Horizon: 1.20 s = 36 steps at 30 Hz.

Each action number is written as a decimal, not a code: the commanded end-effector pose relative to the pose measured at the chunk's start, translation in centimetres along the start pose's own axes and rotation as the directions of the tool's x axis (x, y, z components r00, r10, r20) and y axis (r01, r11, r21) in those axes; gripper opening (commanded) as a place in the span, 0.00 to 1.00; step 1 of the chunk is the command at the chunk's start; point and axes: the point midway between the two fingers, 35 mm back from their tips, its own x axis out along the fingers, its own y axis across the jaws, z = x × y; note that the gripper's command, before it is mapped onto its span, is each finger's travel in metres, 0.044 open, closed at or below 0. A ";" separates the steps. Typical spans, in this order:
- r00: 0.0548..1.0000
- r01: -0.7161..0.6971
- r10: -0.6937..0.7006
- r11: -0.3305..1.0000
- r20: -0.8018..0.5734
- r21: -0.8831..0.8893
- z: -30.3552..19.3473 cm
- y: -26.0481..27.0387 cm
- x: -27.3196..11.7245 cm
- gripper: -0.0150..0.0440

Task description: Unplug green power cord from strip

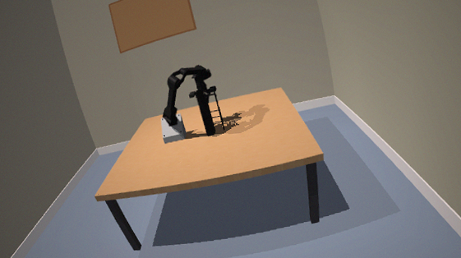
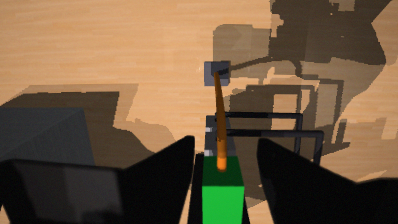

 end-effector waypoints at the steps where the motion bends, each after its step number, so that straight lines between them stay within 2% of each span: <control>1: 1.000 -0.026 0.027 0.999 0.002 -0.029 0.0 0.0 0.1 0.53; 36: 1.000 -0.027 0.027 0.999 0.000 -0.030 -4.0 -0.1 0.2 0.53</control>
